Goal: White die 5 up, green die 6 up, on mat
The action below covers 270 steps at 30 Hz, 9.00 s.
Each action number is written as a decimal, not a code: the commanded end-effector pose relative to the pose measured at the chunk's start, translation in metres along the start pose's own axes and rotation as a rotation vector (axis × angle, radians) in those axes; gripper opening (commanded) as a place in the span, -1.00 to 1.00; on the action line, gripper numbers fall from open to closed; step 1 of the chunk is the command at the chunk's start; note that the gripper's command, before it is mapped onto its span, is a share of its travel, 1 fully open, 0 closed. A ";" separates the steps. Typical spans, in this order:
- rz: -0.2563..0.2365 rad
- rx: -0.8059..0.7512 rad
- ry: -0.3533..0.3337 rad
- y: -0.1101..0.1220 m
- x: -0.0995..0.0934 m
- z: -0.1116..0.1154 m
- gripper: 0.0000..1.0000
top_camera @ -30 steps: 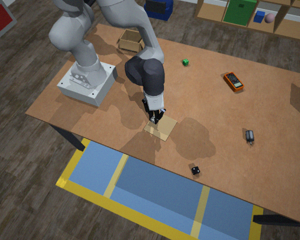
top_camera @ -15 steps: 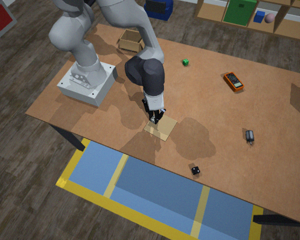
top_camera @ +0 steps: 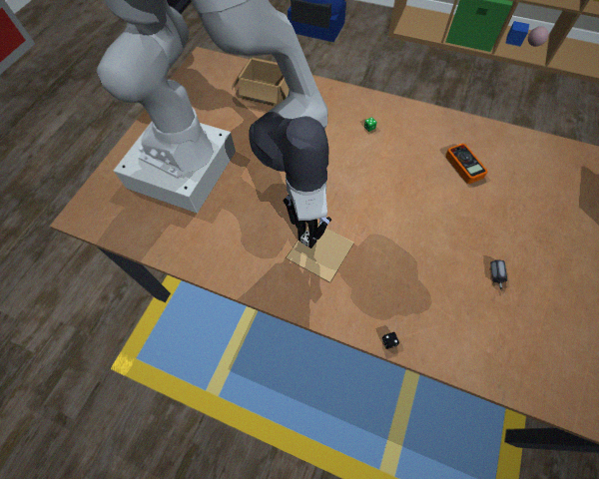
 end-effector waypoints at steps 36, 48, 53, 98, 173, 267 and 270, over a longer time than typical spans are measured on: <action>-0.001 -0.005 0.000 0.000 0.003 0.000 -0.51; -0.001 -0.005 0.000 0.000 0.004 0.000 -0.51; -0.001 -0.005 0.000 0.000 0.004 0.000 -0.51; -0.001 -0.005 0.000 0.000 0.004 0.000 -0.30; 0.001 -0.582 0.041 -0.066 -0.087 0.206 1.00; -0.001 -1.200 0.001 0.003 -0.045 0.487 -0.30; -0.001 -1.200 0.001 0.003 -0.041 0.487 -0.30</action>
Point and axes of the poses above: the point where the finger pads meet when closed, its own x axis out along the fingers, its own y axis across the jaws, z = x × y, the point moved 2 cm from there along -x, back along the fingers, and after that the axes turned 10 degrees about -x, right-handed, at the moved point
